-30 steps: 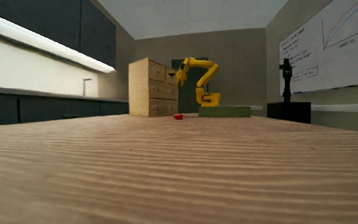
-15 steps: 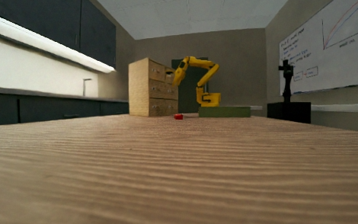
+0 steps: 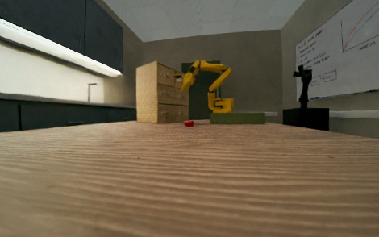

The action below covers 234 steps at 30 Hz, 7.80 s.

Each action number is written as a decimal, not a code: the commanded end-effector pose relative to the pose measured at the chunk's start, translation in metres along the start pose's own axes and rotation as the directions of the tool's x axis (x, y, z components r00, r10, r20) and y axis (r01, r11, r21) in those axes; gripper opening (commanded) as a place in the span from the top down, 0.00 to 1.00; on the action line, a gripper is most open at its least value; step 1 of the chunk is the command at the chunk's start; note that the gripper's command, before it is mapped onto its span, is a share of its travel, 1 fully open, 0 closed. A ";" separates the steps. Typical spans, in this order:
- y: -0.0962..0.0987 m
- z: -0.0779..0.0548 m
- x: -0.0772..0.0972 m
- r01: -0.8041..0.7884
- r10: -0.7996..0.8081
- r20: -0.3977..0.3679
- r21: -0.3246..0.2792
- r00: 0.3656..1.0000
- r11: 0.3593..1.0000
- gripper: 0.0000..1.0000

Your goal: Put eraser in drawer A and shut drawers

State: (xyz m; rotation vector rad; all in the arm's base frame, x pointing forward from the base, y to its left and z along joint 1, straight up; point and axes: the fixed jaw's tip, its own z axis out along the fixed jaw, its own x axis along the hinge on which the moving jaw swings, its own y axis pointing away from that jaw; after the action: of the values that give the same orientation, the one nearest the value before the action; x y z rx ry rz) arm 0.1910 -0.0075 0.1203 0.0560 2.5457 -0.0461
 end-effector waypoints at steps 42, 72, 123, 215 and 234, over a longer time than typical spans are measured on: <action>0.001 0.041 -0.045 -0.015 0.011 0.558 0.001 0.830 1.000 0.50; 0.001 0.019 -0.043 -0.026 0.019 0.826 -0.005 0.563 1.000 0.50; 0.003 0.022 -0.041 -0.020 0.019 0.826 -0.009 0.563 1.000 0.50; 0.003 0.042 -0.032 -0.013 0.011 0.672 -0.003 0.740 1.000 0.50; 0.003 0.048 -0.015 -0.006 0.004 0.468 0.002 0.884 1.000 0.50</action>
State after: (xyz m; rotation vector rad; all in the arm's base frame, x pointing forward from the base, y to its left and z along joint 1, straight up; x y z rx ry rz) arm 0.2325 -0.0083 0.0872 0.0568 2.0245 -0.0520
